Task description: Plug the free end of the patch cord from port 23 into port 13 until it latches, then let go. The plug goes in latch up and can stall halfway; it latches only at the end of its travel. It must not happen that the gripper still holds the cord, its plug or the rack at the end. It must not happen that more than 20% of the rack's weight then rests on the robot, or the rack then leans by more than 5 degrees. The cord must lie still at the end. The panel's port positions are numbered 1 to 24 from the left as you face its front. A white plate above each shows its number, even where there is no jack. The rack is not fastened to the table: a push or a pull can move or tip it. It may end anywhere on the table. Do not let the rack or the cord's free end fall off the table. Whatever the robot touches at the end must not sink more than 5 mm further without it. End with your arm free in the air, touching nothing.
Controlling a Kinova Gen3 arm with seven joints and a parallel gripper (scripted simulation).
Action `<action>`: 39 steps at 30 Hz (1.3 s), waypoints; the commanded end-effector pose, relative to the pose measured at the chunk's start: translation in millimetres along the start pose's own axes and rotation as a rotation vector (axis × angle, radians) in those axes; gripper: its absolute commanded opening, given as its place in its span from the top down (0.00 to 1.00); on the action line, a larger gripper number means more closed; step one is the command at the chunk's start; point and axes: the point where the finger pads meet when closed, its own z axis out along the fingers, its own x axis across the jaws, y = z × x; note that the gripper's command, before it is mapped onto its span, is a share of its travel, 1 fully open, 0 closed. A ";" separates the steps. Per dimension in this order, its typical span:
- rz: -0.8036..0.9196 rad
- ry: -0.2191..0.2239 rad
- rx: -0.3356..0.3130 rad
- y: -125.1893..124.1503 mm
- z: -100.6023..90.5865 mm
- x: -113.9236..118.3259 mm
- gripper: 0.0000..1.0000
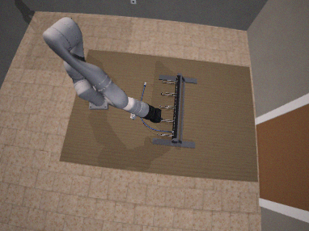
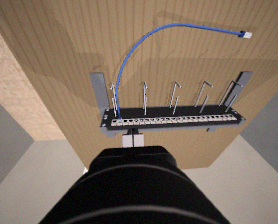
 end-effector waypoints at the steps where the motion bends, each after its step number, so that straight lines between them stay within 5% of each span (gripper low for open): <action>1: 0.001 -0.017 0.018 -6.4 7.1 -6.6 1.00; 39: 0.001 -0.017 0.018 -8.1 98.4 -8.1 1.00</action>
